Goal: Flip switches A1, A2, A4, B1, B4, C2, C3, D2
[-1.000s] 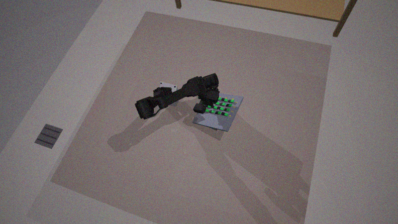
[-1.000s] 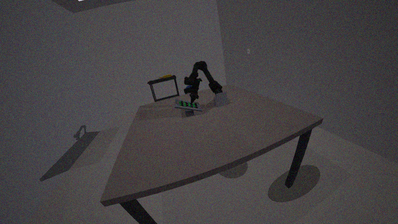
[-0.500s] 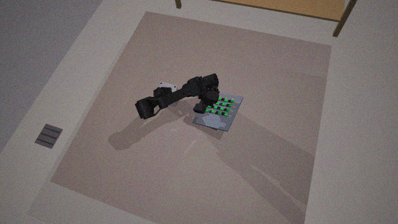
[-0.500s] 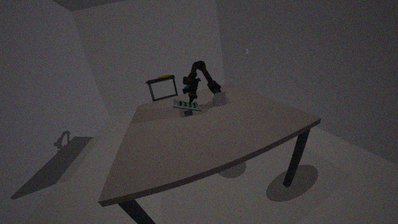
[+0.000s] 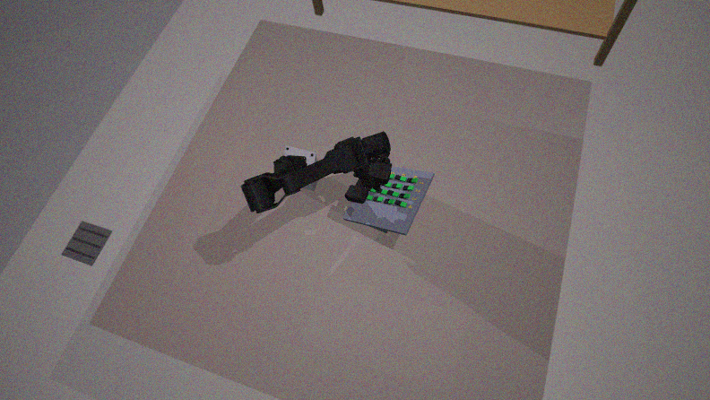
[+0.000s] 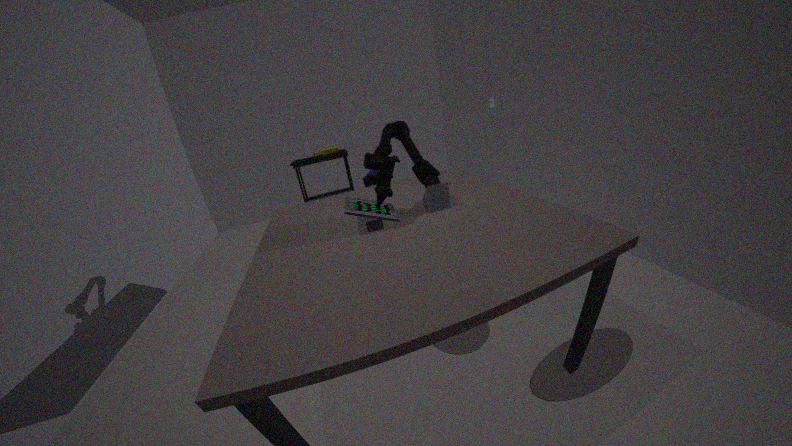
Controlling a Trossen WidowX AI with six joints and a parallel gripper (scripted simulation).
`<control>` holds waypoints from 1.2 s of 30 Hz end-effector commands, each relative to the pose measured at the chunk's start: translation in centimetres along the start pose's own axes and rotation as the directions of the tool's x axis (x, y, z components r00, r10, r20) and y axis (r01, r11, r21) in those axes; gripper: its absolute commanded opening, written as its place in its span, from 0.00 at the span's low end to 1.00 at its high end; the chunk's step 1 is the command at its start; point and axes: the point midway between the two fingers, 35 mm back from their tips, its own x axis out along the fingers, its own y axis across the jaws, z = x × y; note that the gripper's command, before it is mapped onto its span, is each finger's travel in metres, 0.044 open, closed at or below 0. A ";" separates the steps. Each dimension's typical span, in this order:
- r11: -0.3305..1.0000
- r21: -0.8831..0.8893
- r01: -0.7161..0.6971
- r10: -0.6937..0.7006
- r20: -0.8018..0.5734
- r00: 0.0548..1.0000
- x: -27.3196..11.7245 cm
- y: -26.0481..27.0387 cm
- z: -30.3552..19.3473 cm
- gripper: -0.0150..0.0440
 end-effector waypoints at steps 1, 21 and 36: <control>1.000 -0.005 0.003 -0.003 0.001 1.000 0.1 0.0 0.0 0.25; 1.000 -0.005 0.003 -0.003 0.001 1.000 0.4 0.0 0.0 0.25; 1.000 -0.006 0.000 -0.001 -0.027 1.000 -6.1 0.1 0.2 0.25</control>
